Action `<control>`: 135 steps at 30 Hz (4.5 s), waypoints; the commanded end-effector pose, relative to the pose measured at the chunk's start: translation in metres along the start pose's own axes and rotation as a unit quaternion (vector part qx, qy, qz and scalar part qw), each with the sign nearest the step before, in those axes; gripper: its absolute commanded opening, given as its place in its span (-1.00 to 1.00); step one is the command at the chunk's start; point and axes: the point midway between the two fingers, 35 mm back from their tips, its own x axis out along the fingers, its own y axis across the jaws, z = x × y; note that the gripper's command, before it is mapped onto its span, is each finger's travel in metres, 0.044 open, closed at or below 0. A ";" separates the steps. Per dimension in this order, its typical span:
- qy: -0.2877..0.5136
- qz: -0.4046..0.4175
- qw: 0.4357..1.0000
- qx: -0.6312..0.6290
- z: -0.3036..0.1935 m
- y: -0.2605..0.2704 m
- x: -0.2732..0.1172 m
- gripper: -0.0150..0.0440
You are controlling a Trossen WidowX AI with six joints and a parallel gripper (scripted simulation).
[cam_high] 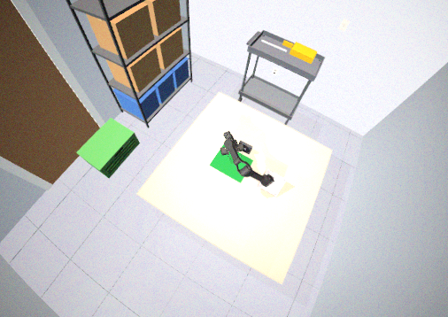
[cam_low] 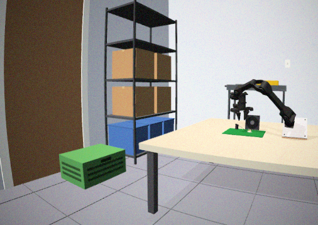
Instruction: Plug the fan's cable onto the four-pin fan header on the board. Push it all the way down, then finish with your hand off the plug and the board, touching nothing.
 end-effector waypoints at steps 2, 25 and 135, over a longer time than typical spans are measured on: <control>0.000 0.000 1.000 -0.024 0.002 0.000 0.000 0.65; -0.009 0.021 0.552 -0.833 0.079 -0.012 0.024 1.00; -0.001 0.026 0.780 -0.626 0.025 -0.019 0.019 -0.49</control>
